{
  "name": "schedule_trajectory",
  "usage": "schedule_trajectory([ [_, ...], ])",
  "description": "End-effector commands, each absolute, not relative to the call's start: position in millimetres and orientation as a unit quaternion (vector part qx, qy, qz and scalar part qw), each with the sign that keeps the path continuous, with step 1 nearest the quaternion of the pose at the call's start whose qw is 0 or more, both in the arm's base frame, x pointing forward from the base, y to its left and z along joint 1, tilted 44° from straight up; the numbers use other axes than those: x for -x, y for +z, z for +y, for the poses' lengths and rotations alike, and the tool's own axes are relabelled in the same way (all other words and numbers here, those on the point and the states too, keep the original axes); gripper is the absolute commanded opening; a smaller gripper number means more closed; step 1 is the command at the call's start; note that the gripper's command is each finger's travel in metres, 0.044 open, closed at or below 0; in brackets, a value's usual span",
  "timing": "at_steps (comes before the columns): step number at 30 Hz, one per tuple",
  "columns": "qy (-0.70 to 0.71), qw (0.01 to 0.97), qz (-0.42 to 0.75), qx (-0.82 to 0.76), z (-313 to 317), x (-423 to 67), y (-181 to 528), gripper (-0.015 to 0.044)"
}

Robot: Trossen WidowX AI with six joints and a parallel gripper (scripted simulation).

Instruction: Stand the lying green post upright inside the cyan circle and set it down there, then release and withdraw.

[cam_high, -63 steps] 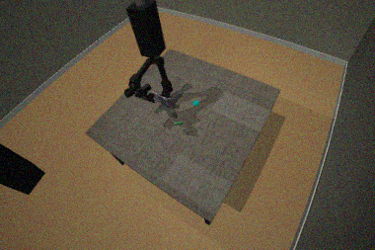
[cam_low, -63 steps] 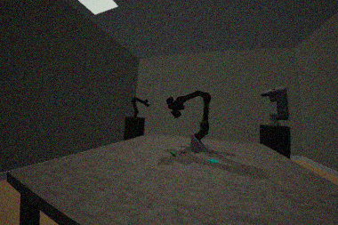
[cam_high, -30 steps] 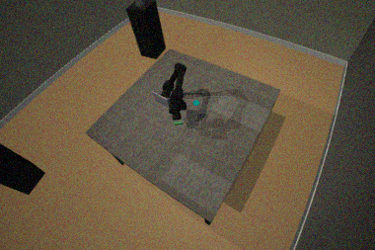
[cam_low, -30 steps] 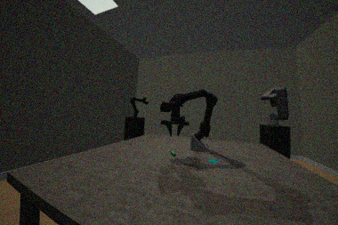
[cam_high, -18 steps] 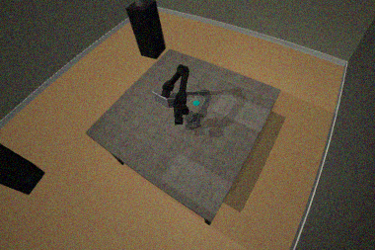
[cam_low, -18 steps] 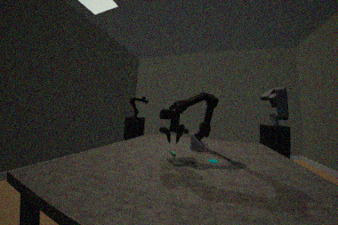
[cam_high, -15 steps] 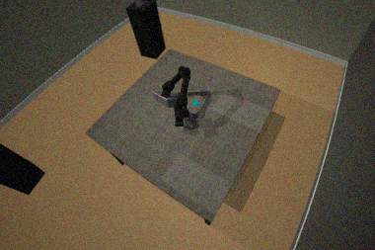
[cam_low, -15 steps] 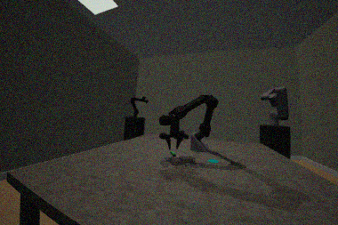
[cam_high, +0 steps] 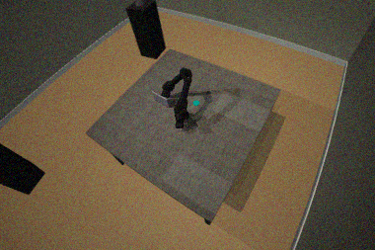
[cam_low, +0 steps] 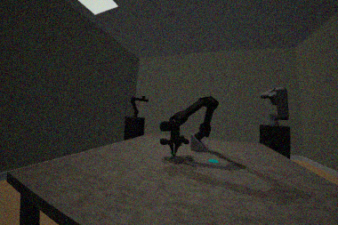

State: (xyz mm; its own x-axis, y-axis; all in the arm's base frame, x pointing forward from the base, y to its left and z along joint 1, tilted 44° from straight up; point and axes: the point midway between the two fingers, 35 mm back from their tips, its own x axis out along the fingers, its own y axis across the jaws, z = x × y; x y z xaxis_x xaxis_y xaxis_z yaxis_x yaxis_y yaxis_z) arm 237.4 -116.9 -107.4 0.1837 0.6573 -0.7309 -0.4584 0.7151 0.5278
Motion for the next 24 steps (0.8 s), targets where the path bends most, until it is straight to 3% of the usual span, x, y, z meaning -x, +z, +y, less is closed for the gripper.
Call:
schedule_trajectory([
  [1, 0.364, 0.764, 0.524, -0.097, -117, -238, -108, 0.0023],
  [24, 0.362, 0.764, 0.526, -0.095, -166, -229, -61, 0.0023],
])
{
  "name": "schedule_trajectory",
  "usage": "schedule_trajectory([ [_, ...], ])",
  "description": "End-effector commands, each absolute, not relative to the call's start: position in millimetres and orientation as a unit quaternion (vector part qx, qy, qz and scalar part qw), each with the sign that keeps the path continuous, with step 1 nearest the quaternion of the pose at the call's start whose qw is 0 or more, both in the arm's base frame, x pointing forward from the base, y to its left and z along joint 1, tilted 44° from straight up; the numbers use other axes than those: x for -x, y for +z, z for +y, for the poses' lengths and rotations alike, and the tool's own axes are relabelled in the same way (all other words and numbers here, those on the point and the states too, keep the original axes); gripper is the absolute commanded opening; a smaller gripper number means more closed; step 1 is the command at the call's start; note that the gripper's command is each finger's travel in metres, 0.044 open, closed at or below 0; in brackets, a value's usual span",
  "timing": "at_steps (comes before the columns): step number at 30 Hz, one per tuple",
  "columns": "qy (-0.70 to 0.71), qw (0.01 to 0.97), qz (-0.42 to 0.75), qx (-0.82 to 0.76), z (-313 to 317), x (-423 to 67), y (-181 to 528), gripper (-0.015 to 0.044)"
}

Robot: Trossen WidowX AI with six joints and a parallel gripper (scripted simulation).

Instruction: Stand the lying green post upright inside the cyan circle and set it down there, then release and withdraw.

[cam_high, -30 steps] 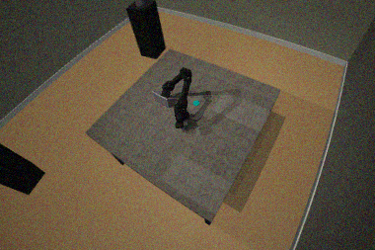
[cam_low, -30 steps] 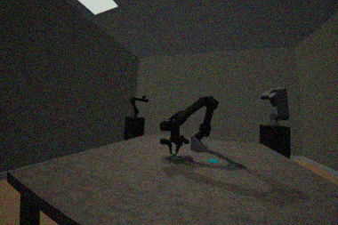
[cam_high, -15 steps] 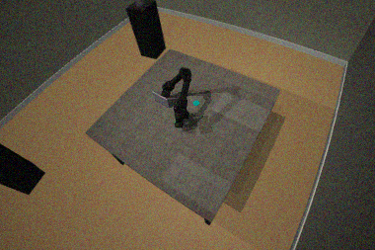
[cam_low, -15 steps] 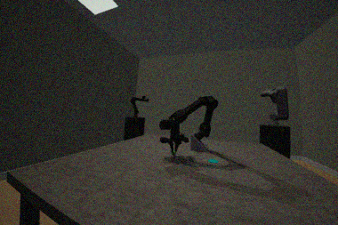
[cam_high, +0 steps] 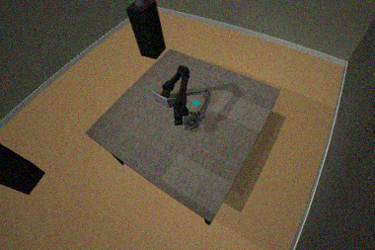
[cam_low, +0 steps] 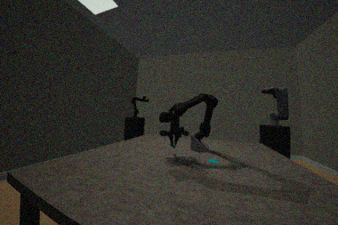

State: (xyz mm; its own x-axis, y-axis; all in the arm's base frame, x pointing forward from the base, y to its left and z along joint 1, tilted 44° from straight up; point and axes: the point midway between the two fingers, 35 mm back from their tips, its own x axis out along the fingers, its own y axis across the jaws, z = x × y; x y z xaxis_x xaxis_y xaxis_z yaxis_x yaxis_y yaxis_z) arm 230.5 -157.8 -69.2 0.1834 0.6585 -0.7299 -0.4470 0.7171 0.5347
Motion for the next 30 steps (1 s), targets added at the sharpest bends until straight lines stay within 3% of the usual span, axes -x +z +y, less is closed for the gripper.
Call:
schedule_trajectory([
  [1, 0.362, 0.764, 0.526, -0.095, -168, -229, -58, 0.0023],
  [16, 0.363, 0.763, 0.526, -0.096, -195, -216, -22, 0.0023],
  [30, 0.324, 0.755, 0.551, -0.145, -179, -229, 6, 0.0023],
])
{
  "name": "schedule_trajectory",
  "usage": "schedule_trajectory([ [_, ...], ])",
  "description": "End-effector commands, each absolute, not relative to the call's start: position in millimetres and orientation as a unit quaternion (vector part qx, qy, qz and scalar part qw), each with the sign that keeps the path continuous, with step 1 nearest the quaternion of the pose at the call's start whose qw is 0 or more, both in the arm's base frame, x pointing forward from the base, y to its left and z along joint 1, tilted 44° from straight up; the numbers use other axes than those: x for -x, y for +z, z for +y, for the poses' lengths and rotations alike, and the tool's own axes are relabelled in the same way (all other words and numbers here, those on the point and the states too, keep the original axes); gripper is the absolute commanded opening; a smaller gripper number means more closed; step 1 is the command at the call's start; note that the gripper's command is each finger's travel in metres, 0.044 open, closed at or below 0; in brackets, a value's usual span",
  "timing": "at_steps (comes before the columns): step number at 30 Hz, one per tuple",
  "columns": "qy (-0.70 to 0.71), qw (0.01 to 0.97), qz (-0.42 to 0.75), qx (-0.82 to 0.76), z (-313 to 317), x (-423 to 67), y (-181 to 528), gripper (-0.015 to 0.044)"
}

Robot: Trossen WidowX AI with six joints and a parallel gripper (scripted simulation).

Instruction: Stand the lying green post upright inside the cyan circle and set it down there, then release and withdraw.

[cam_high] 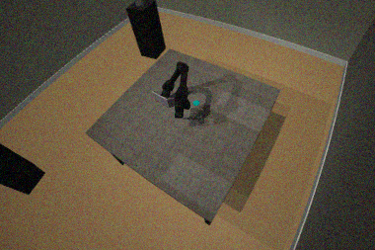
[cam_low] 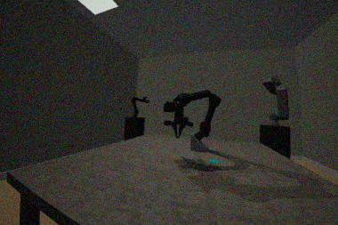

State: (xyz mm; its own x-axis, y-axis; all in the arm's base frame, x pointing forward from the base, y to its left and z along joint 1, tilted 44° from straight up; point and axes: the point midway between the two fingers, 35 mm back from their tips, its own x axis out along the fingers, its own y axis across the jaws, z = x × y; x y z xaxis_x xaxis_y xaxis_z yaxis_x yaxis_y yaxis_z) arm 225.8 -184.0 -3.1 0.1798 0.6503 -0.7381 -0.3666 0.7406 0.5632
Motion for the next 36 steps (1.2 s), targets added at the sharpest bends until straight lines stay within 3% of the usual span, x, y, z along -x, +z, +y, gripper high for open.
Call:
schedule_trajectory([
  [1, 0.32, 0.754, 0.554, -0.15, -177, -231, 9, 0.0023],
  [36, 0.188, 0.704, 0.611, -0.311, -105, -254, 96, 0.0023],
])
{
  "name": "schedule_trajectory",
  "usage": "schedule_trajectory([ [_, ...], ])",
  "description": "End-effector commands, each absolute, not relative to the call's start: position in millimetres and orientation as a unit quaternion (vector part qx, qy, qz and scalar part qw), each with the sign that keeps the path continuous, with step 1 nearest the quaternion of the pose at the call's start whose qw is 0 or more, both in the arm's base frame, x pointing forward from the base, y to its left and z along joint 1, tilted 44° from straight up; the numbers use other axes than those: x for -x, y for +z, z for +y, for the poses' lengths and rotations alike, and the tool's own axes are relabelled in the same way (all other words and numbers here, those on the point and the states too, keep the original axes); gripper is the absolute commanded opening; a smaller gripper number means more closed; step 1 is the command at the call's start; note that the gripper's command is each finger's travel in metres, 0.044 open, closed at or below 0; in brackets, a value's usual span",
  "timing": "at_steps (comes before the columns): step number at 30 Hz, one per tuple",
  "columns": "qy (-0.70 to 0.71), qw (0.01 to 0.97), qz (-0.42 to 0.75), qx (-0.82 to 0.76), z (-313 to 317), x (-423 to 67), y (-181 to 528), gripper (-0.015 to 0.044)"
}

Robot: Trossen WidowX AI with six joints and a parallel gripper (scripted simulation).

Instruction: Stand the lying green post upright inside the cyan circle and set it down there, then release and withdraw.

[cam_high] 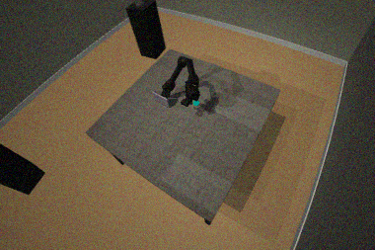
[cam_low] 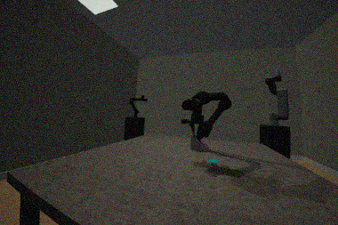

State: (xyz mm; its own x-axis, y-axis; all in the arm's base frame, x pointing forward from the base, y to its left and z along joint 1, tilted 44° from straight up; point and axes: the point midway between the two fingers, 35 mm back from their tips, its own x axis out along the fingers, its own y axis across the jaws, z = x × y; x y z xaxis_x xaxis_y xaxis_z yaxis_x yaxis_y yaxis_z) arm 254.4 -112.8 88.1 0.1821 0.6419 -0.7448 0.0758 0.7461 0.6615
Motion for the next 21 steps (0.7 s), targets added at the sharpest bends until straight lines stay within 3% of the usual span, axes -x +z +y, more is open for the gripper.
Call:
schedule_trajectory([
  [1, 0.184, 0.702, 0.612, -0.316, -102, -254, 98, 0.0023],
  [21, 0.111, 0.654, 0.629, -0.405, -54, -250, 142, 0.0023],
])
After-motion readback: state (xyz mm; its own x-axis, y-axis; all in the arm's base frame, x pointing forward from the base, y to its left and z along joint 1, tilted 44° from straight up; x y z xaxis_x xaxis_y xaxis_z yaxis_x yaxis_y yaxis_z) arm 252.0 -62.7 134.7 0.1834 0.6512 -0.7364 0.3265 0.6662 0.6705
